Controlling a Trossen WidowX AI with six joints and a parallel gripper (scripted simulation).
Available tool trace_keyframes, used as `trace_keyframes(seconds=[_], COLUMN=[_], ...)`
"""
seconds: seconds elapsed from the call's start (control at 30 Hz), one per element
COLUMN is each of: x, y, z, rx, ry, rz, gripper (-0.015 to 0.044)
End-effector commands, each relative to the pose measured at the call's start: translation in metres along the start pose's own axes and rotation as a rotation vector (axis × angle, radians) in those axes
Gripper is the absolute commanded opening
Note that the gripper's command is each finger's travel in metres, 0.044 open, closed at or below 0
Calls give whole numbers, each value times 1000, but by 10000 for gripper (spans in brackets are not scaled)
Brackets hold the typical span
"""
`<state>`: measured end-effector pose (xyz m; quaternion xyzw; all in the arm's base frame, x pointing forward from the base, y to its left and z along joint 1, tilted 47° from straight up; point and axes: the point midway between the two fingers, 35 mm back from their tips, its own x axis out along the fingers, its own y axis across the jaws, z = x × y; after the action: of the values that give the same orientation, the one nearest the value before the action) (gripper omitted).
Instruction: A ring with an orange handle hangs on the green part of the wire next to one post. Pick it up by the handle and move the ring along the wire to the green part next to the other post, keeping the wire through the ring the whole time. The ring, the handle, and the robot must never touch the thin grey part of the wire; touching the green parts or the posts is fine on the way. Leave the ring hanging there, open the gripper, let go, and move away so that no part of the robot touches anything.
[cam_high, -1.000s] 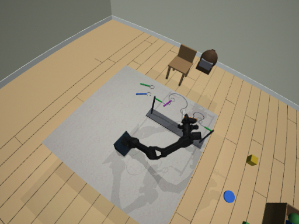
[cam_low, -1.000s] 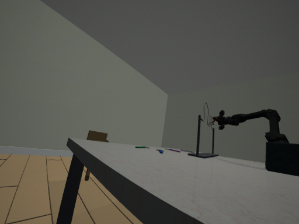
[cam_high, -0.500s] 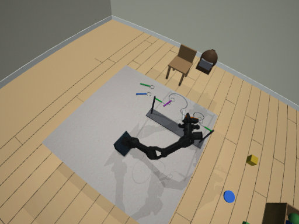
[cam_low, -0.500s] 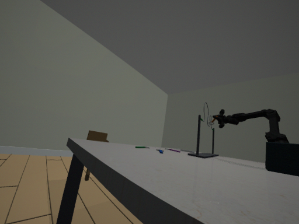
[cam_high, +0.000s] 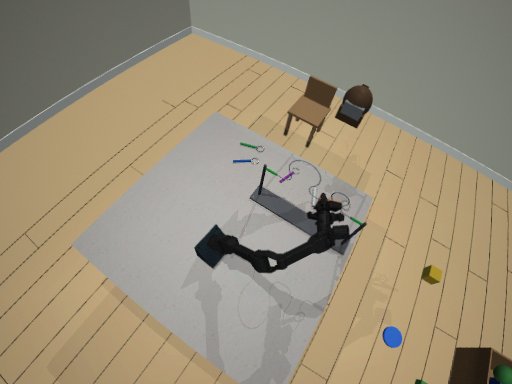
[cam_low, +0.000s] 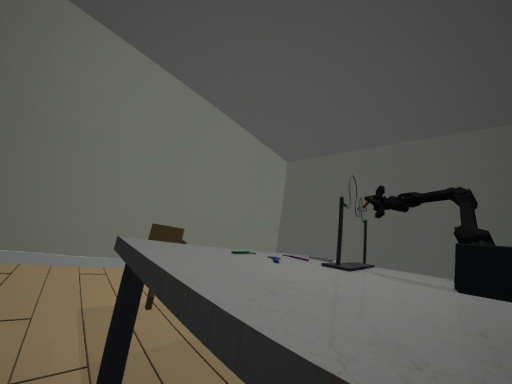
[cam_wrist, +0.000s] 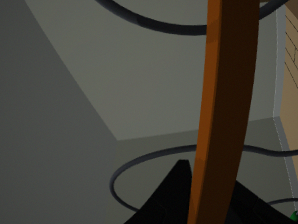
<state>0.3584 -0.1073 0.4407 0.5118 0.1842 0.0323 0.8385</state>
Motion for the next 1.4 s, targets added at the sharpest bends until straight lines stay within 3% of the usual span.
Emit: trace_keyframes(seconds=[0.0,1.37], x=[-1,-13], y=[1,-48], z=[1,24], rx=[-44,-818], ry=[-3,-11], rz=[-19,-472], gripper=[-150,-150])
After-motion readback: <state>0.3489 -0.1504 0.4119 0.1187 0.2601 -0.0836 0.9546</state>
